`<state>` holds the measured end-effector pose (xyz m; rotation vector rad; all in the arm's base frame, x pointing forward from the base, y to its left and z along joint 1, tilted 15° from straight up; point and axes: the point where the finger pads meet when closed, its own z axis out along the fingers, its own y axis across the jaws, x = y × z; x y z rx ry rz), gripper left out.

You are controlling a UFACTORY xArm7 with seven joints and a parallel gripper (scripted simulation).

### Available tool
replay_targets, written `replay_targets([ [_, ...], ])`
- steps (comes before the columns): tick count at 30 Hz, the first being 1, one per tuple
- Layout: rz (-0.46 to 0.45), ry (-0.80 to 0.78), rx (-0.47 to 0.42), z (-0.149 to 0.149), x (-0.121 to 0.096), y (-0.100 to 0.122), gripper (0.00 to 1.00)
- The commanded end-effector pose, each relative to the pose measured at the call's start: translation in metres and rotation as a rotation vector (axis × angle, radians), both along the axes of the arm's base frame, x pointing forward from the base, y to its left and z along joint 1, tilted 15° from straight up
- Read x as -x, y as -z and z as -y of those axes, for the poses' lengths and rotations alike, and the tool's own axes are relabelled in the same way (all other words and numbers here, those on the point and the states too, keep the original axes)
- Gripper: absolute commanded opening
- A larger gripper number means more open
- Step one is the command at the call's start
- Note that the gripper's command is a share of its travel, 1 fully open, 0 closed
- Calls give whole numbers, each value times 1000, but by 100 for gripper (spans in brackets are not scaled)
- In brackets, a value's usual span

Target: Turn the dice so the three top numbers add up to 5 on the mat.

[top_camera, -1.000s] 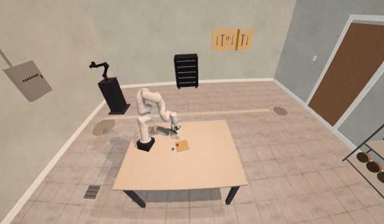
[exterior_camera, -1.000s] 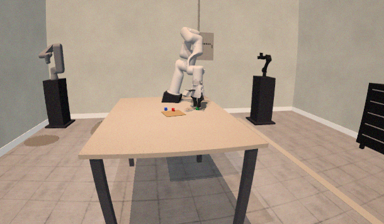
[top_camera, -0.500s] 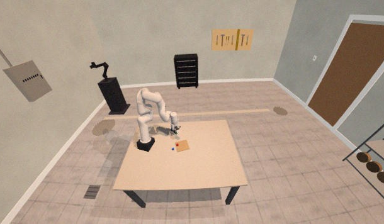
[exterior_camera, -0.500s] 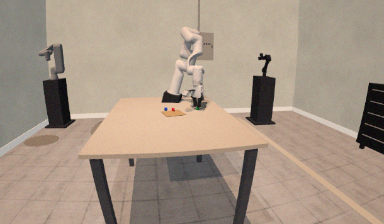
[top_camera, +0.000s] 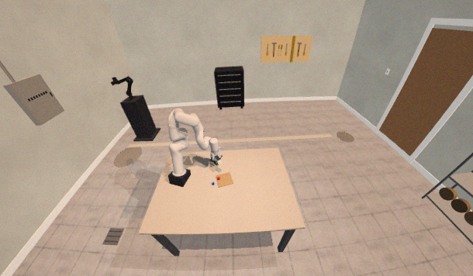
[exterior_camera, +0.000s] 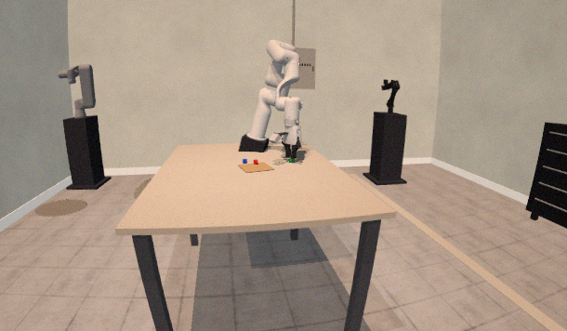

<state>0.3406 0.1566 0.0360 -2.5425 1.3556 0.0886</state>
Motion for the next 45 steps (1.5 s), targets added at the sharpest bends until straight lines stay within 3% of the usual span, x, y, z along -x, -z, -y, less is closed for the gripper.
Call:
replay_targets([
  [1,2,1,0,0,-1,-1,36],
  [45,2,1,0,-6,-3,22,36],
])
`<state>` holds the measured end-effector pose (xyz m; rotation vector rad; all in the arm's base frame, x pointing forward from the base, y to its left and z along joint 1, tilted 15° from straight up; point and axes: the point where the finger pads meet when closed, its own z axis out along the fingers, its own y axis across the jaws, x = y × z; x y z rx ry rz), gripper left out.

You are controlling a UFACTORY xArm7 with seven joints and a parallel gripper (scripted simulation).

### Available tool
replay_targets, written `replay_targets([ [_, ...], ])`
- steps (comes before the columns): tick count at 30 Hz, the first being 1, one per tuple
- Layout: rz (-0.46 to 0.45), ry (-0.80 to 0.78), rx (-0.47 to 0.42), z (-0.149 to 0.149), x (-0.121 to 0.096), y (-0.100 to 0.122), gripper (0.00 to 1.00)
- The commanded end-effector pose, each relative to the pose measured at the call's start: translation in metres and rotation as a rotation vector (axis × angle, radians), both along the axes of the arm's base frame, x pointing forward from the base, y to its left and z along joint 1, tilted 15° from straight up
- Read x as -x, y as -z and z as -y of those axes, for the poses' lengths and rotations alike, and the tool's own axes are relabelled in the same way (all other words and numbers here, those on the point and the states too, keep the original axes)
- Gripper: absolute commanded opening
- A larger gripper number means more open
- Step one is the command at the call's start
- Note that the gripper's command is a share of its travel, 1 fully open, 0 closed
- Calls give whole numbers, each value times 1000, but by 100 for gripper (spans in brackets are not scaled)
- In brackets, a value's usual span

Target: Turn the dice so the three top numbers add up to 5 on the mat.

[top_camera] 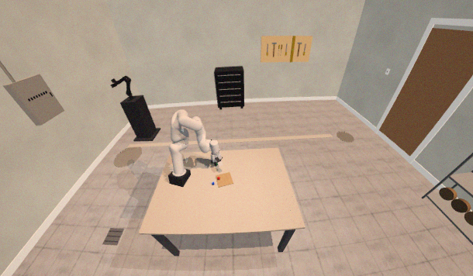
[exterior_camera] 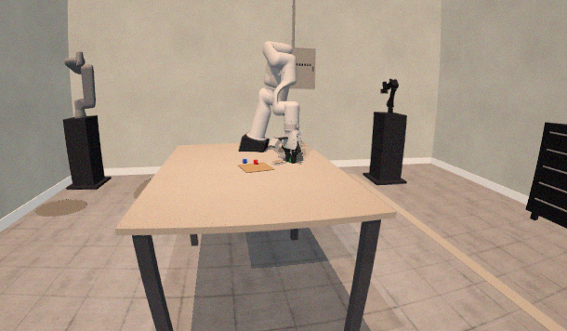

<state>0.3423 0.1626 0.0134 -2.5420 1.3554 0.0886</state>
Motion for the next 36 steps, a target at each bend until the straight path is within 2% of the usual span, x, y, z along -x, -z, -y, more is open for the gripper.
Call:
replay_targets([
  [1,2,1,0,0,-1,-1,36],
  [28,2,1,0,0,-1,-1,36],
  [29,2,1,0,0,-1,-1,15],
  [36,2,1,0,0,-1,-1,15],
])
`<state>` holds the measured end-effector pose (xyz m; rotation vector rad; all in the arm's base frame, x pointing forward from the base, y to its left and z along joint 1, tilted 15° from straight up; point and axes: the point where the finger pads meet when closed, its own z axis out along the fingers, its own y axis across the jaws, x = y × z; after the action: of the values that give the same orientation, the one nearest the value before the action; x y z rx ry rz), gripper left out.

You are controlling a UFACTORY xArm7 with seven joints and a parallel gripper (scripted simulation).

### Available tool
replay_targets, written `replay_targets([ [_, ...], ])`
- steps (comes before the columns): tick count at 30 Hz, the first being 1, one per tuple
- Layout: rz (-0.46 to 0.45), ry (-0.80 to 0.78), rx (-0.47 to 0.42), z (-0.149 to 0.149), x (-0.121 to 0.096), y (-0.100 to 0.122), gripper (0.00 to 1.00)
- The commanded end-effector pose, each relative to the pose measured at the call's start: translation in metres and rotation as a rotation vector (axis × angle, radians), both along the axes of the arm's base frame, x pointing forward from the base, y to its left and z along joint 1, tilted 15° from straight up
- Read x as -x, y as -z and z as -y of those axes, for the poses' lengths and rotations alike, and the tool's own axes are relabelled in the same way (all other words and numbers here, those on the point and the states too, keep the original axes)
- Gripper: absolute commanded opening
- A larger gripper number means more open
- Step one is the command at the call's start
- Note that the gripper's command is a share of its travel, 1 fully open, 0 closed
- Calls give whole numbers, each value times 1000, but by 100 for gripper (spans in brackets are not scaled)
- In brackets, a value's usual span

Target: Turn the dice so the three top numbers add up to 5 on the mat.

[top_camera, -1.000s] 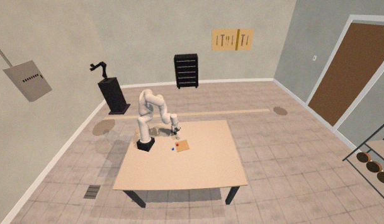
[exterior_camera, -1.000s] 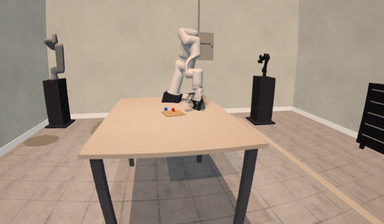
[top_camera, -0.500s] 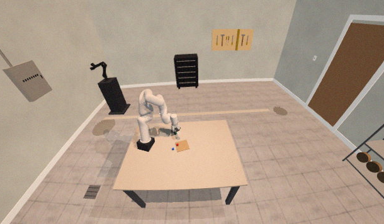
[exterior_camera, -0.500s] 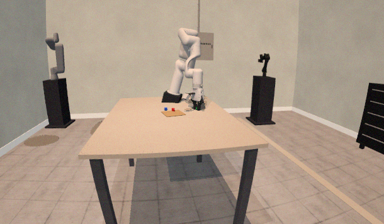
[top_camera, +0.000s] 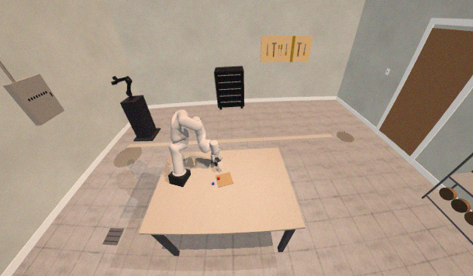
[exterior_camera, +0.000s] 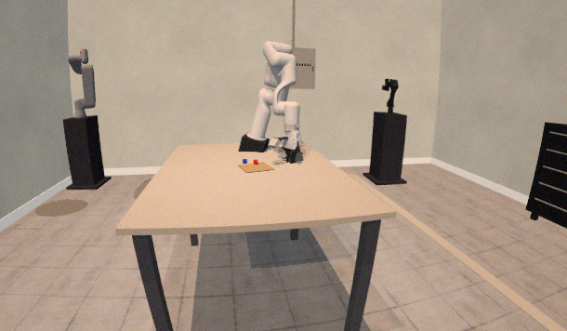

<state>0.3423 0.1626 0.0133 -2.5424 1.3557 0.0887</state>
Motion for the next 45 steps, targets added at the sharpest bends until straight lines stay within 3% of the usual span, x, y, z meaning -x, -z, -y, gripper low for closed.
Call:
replay_targets([
  [1,3,1,0,0,-1,-1,15],
  [35,3,1,0,1,-1,-5,15],
  [45,2,1,0,8,1,-32,15],
])
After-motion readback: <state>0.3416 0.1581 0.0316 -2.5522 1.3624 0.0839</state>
